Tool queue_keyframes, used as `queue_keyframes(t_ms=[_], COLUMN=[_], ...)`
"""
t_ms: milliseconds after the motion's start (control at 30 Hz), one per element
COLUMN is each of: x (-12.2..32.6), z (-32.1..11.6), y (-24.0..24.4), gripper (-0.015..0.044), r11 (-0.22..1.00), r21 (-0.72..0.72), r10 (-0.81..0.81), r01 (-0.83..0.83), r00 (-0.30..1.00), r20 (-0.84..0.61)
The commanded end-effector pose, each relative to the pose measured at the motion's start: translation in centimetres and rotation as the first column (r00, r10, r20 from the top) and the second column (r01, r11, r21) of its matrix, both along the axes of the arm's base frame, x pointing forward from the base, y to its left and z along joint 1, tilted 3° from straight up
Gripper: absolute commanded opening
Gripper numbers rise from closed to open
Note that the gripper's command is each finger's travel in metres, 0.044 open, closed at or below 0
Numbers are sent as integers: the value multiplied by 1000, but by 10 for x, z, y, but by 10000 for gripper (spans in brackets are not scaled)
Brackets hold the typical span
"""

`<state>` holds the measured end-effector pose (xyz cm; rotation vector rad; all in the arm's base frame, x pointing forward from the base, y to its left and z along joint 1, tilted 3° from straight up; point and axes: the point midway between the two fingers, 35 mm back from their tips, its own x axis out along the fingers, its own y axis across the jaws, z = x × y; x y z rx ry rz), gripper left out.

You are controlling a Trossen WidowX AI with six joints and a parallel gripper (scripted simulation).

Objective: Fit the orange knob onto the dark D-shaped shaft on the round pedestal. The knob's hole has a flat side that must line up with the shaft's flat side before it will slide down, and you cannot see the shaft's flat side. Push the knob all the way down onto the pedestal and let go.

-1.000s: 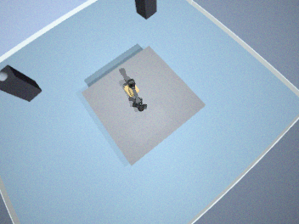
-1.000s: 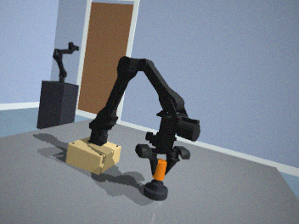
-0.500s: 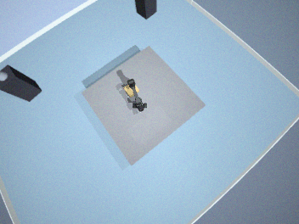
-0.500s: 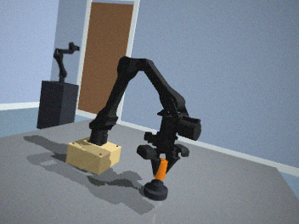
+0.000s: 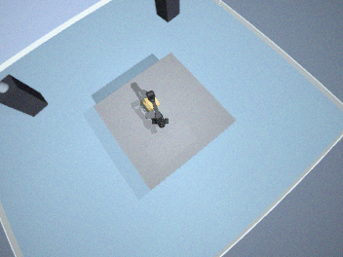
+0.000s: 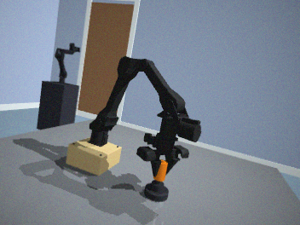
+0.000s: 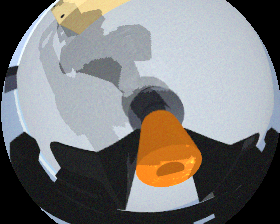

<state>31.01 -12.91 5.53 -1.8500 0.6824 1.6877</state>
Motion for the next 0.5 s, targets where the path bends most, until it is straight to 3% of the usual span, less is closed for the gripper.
queue_keyframes(t_ms=[0,233,467], x=[0,0,3], z=[0,5,7], y=[-1,0,0], gripper=[0,0,0], r11=[1000,1000,977], r21=[-2,-3,-21], r10=[4,13,211], r01=[-4,-13,-211], r00=[1000,1000,977], r20=[4,4,0])
